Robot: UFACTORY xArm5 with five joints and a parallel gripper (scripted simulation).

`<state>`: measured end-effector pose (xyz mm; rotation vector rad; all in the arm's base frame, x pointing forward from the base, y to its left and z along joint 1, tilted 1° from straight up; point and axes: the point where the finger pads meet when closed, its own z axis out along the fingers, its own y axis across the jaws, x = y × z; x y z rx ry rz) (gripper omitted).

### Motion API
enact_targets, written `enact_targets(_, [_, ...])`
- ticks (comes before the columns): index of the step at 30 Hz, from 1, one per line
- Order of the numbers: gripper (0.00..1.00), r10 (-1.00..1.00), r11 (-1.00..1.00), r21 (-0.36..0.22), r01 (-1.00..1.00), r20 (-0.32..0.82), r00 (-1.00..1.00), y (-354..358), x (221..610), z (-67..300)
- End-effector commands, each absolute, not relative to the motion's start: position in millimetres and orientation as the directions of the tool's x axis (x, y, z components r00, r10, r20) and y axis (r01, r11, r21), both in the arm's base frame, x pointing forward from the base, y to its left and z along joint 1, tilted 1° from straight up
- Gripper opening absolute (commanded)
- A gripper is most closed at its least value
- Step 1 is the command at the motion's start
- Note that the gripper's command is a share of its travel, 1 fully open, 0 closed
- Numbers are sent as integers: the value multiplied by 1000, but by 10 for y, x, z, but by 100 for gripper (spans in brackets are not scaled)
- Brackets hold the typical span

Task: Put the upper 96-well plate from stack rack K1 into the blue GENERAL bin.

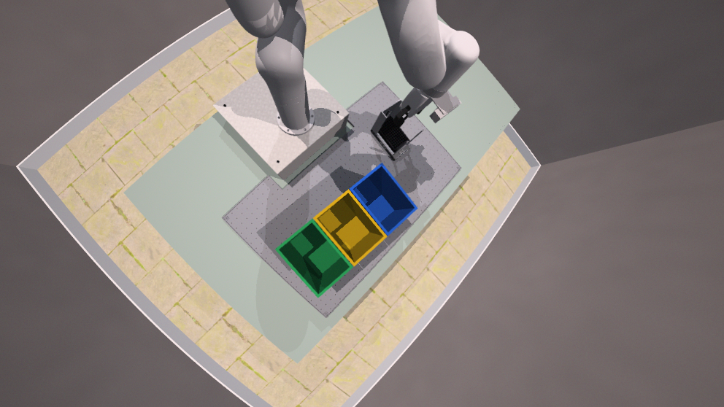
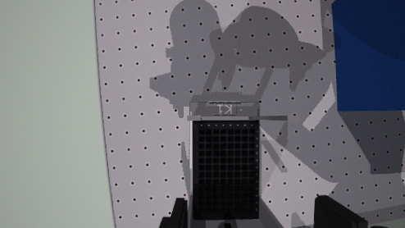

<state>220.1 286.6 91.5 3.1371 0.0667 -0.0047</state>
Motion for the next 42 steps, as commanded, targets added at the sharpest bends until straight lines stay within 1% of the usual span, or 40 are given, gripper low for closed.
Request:
enact_targets(1, [100, 42, -999, 1, 42, -1, 999, 2878, 2209, 857])
enact_targets(42, [100, 42, -999, 1, 42, -1, 999, 2881, 2201, 272])
